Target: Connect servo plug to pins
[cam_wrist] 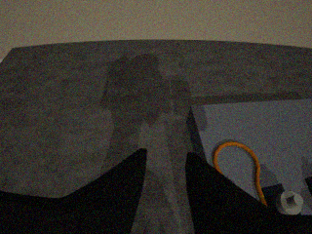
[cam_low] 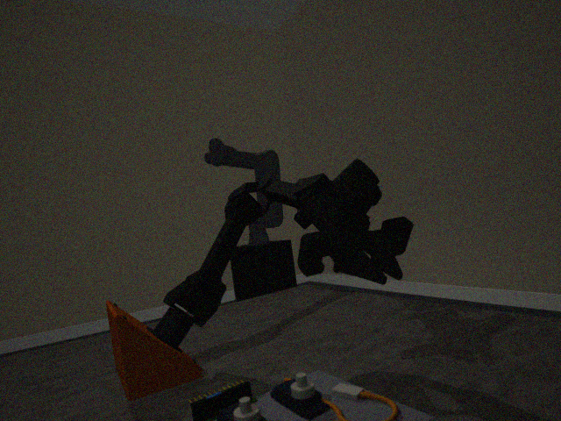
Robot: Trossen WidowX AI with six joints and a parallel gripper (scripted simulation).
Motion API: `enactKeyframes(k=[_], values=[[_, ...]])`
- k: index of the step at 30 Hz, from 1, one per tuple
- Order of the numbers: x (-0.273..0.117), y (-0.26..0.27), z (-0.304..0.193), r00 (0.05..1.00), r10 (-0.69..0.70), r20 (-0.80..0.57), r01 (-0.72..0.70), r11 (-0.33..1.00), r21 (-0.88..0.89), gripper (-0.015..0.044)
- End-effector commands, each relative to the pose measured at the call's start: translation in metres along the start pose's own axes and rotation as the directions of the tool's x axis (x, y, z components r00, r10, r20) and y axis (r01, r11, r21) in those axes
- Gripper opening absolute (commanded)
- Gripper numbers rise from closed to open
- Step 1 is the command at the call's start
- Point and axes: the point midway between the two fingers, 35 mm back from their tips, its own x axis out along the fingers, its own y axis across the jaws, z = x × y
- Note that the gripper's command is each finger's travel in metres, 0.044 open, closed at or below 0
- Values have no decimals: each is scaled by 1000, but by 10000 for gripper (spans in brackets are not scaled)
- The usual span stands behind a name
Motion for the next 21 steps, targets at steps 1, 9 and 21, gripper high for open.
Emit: enactKeyframes(k=[1, 9, 21], values=[[6, -3, 0, 999, -22, -45, 27, 994, 105, 115], [18, -13, -4, 987, -72, -143, 113, 945, 307, 115], [33, -29, -10, 949, -129, -289, 279, 773, 570, 115]])
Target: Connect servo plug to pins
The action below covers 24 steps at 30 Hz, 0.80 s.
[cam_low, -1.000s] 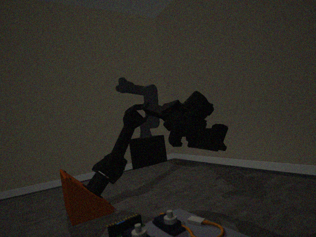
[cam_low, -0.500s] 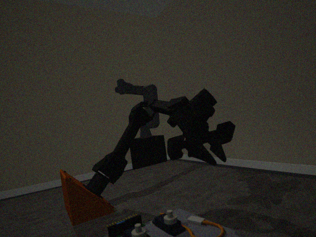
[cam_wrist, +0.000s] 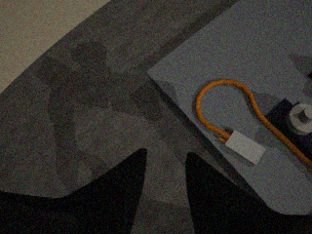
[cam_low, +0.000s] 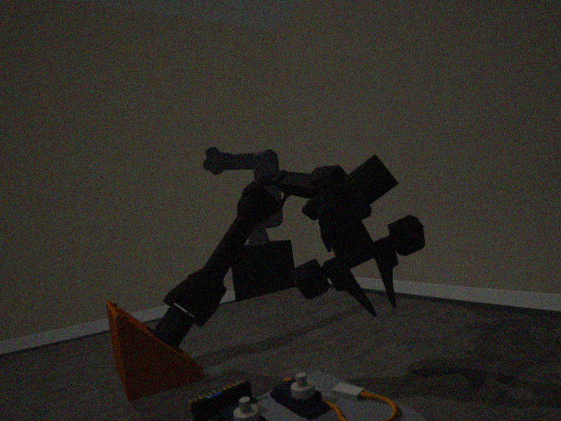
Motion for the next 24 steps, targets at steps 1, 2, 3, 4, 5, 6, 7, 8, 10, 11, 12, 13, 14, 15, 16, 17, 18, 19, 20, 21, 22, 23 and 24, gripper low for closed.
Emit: enactKeyframes(k=[1, 2, 3, 4, 5, 6, 7, 8, 10, 11, 12, 13, 14, 15, 16, 17, 18, 19, 20, 21, 22, 23, 24], values=[[4, -2, 2, 999, -35, -33, 38, 993, 114, 115], [6, -3, 3, 998, -45, -41, 50, 989, 142, 115], [7, -4, 3, 997, -55, -50, 62, 983, 170, 115], [8, -5, 4, 996, -64, -58, 75, 977, 198, 115], [9, -6, 4, 995, -74, -67, 87, 970, 226, 115], [11, -7, 4, 994, -84, -76, 100, 962, 253, 115], [12, -8, 5, 992, -93, -84, 113, 953, 280, 115], [13, -9, 5, 990, -102, -93, 126, 943, 307, 115], [15, -11, 6, 987, -120, -111, 152, 921, 360, 115], [16, -12, 6, 984, -128, -120, 166, 908, 386, 115], [18, -14, 7, 982, -137, -129, 179, 894, 411, 115], [19, -15, 7, 980, -145, -138, 192, 879, 436, 115], [20, -16, 7, 977, -153, -148, 205, 863, 461, 115], [21, -17, 8, 974, -161, -157, 218, 847, 485, 115], [22, -18, 8, 971, -169, -166, 231, 829, 509, 115], [23, -19, 8, 968, -177, -175, 244, 811, 532, 115], [24, -20, 8, 965, -184, -185, 257, 791, 555, 115], [25, -21, 9, 962, -192, -194, 270, 771, 577, 115], [25, -22, 9, 959, -199, -204, 283, 750, 598, 115], [26, -23, 9, 955, -206, -213, 295, 728, 619, 115], [27, -24, 10, 951, -212, -223, 307, 705, 640, 115], [28, -25, 10, 948, -219, -232, 319, 681, 659, 115], [29, -26, 10, 944, -225, -242, 330, 657, 678, 115]])
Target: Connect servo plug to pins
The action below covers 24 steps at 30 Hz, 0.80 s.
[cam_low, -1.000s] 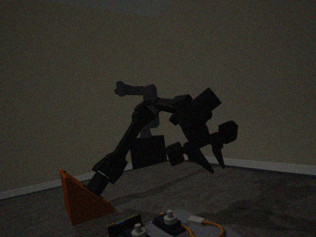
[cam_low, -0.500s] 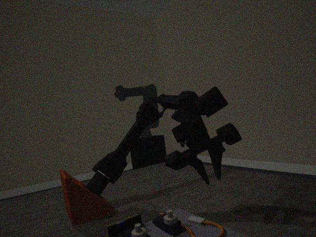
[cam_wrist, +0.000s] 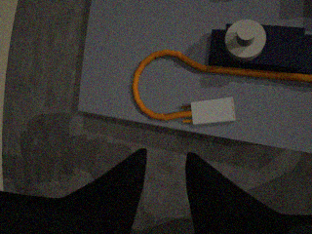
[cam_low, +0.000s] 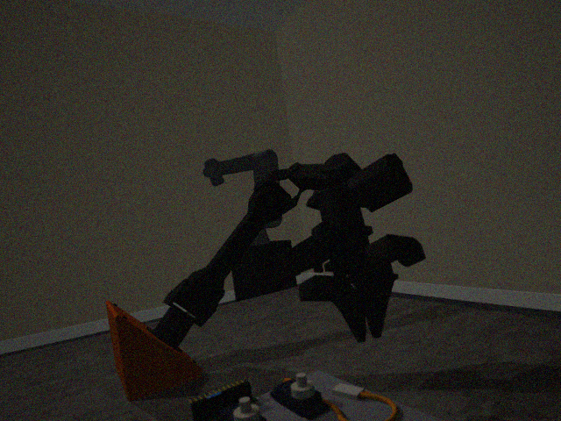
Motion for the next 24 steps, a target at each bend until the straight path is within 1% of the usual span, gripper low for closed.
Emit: enactKeyframes(k=[1, 6, 12, 18, 24], values=[[2, 1, 3, 999, -41, -16, 43, 992, 122, 115], [7, 0, 7, 995, -97, -36, 103, 956, 273, 115], [11, -2, 12, 985, -161, -64, 172, 879, 445, 115], [15, -3, 17, 971, -219, -97, 232, 764, 602, 115], [18, -4, 21, 953, -271, -135, 280, 617, 736, 115]])
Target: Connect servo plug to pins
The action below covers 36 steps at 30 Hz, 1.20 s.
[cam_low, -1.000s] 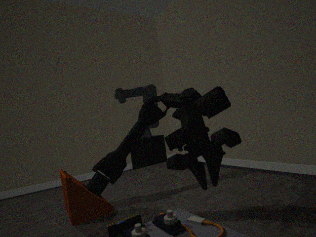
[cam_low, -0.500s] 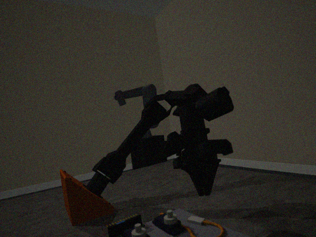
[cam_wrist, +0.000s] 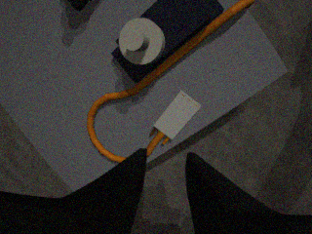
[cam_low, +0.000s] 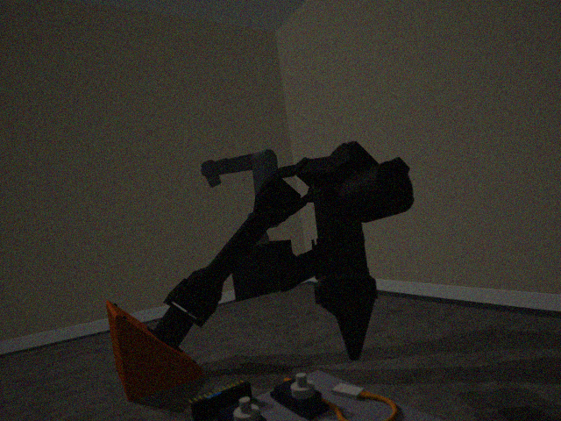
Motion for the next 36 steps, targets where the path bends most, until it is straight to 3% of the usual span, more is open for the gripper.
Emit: enactKeyframes(k=[1, 14, 36], values=[[0, 3, 1, 999, -42, -2, 41, 991, 129, 115], [5, 9, 7, 985, -171, -7, 151, 851, 503, 115], [37, 4, 6, 984, -175, -9, 155, 844, 514, 115]])
